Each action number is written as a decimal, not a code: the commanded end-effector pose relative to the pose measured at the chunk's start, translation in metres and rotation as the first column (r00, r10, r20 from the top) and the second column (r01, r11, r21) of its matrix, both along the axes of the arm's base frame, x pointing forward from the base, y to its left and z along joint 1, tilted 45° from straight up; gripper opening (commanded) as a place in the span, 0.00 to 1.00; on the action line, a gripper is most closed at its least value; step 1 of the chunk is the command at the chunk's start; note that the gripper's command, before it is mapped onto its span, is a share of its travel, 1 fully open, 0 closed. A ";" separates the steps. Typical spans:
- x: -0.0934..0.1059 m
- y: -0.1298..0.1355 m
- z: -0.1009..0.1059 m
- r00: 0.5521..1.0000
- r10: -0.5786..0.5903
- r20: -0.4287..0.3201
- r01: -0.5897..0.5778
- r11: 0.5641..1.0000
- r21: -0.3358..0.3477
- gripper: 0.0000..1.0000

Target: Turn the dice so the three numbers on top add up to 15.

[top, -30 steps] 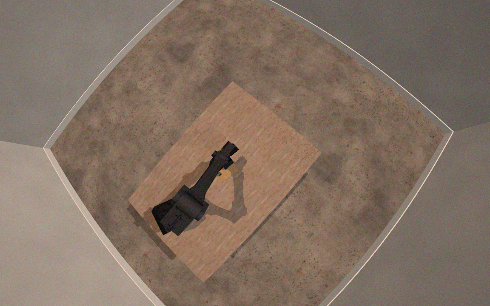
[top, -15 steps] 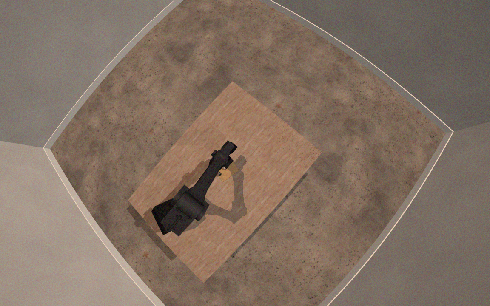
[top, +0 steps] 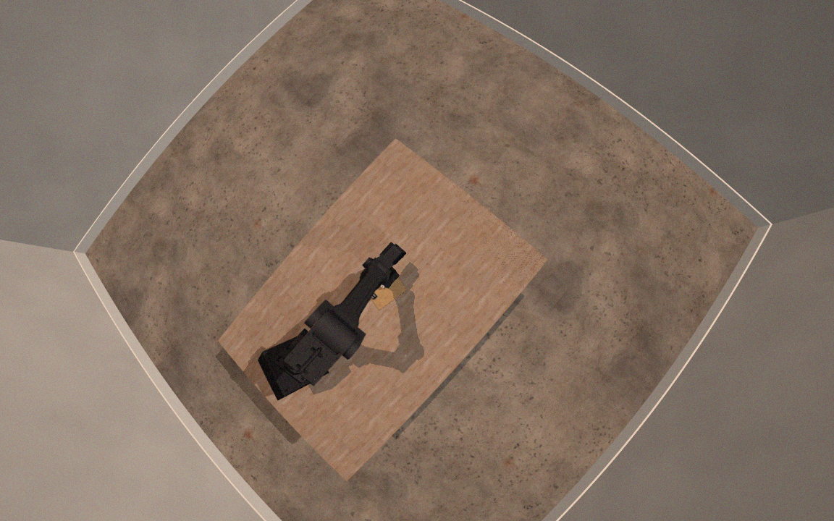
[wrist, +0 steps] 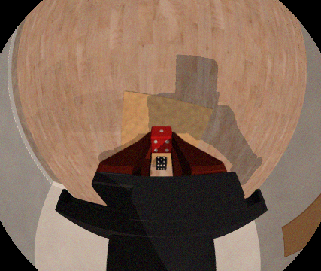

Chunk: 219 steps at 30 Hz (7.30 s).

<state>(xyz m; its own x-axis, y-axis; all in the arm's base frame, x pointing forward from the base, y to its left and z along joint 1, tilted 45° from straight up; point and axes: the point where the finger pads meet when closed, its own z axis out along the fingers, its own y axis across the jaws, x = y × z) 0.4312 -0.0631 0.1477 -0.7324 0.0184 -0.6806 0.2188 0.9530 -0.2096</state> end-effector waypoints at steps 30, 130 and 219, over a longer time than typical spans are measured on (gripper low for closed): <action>0.048 -0.018 -0.041 1.000 0.011 0.005 -0.011 1.000 -0.010 0.15; 0.047 -0.022 -0.040 1.000 0.008 -0.002 -0.008 1.000 -0.011 0.15; 0.052 -0.023 -0.040 1.000 0.008 0.010 -0.008 1.000 -0.012 0.15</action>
